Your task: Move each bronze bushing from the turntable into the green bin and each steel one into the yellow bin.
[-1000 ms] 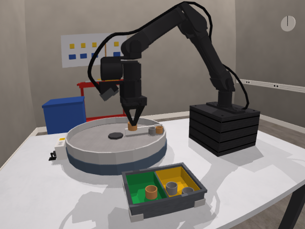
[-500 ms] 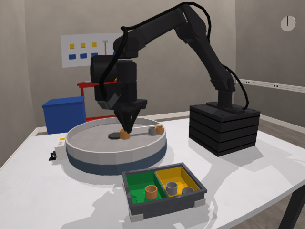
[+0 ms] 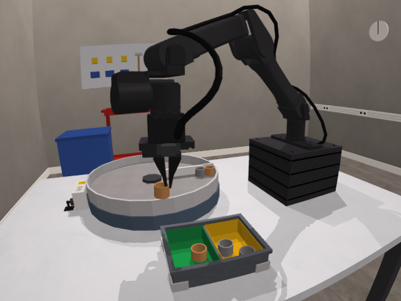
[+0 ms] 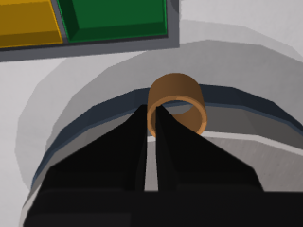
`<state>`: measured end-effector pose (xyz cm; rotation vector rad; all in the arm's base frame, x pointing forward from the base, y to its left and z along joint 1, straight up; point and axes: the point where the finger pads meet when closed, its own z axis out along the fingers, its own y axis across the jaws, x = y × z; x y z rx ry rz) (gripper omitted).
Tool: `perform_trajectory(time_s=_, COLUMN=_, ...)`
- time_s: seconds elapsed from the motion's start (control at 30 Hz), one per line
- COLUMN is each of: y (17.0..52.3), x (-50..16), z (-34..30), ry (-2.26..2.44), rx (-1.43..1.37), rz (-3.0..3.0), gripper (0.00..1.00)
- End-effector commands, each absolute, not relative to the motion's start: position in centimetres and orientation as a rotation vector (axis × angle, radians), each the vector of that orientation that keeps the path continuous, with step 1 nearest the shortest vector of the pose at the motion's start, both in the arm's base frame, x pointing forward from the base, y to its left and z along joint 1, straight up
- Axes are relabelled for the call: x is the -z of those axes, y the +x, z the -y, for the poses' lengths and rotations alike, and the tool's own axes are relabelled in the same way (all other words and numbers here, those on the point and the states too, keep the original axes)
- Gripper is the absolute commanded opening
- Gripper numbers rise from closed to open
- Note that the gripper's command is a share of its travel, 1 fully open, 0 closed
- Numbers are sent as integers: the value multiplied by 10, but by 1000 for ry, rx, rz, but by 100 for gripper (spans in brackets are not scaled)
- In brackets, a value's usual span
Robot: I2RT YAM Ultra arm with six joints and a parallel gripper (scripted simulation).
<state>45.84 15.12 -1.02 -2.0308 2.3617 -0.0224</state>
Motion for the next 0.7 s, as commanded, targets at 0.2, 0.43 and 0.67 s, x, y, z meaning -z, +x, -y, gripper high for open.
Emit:
perform_trajectory(time_s=0.2, y=459, x=4, z=-192, ry=-2546, rx=15, rz=-1831, gripper=0)
perform_trajectory(time_s=0.43, y=457, x=7, z=-214, ry=-2731, rx=17, rz=-1545, gripper=0)
perform_trajectory(time_s=0.67, y=453, x=9, z=-233, ry=-2872, rx=17, rz=-1266, gripper=0)
